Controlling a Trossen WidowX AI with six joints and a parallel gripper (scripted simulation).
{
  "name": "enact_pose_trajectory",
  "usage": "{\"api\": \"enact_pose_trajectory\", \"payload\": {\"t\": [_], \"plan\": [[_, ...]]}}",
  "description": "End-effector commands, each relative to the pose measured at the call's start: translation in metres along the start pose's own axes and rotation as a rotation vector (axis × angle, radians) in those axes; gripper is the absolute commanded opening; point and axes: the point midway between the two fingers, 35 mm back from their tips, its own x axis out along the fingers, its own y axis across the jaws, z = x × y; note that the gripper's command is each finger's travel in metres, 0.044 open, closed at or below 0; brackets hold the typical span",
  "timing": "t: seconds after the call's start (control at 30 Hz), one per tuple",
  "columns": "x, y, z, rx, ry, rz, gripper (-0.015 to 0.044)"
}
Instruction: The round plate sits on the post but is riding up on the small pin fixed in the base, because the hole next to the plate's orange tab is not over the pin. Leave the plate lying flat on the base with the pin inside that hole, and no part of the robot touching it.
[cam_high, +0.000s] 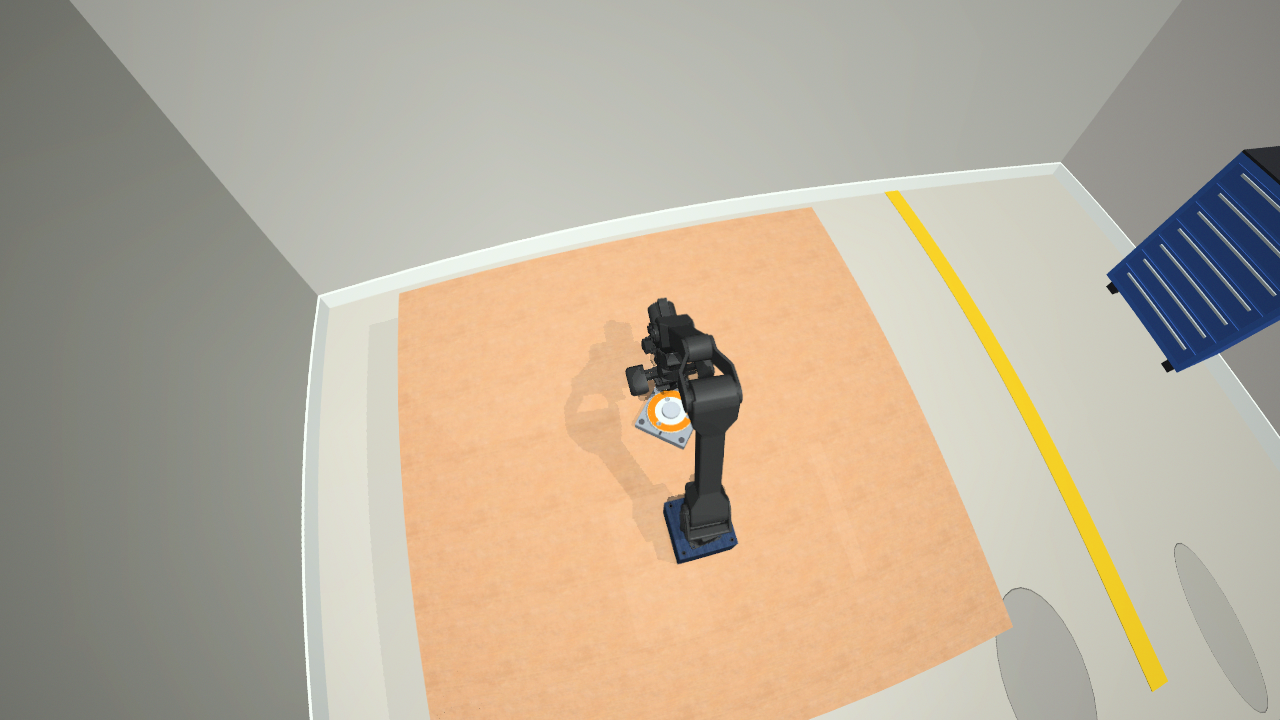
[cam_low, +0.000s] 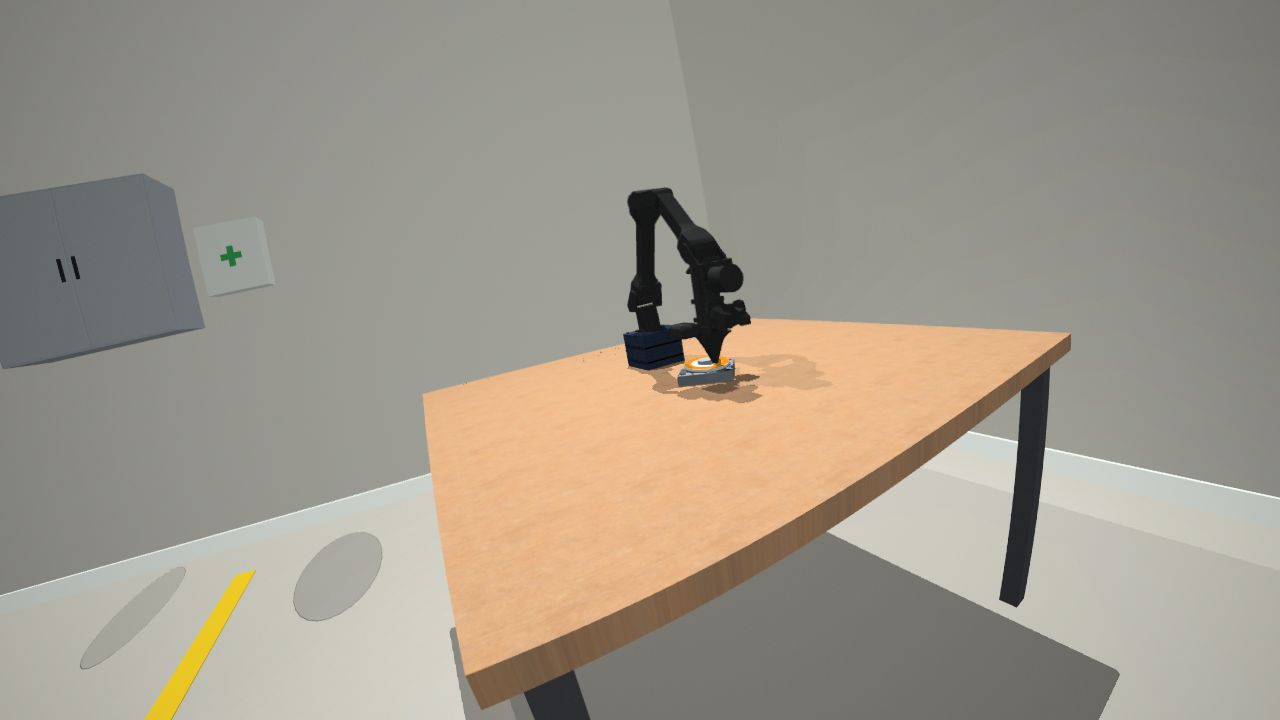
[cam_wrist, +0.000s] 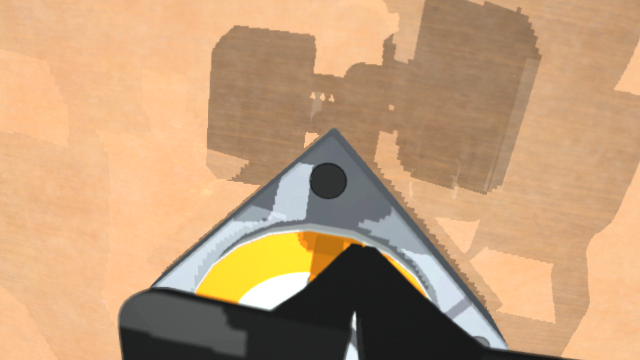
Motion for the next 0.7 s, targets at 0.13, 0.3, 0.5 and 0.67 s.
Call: {"api": "enact_pose_trajectory", "payload": {"t": [0.13,0.3,0.5,0.67], "plan": [[0.0006,0.0087,0.0014,-0.006,-0.002,0.014,0.0000],[0.0006,0.0112,0.0014,-0.006,-0.002,0.014,0.0000],[0.0005,0.0137,0.0014,-0.006,-0.002,0.014,0.0000],[0.0005,0.0169,0.0008,-0.006,-0.002,0.014,0.0000]]}}
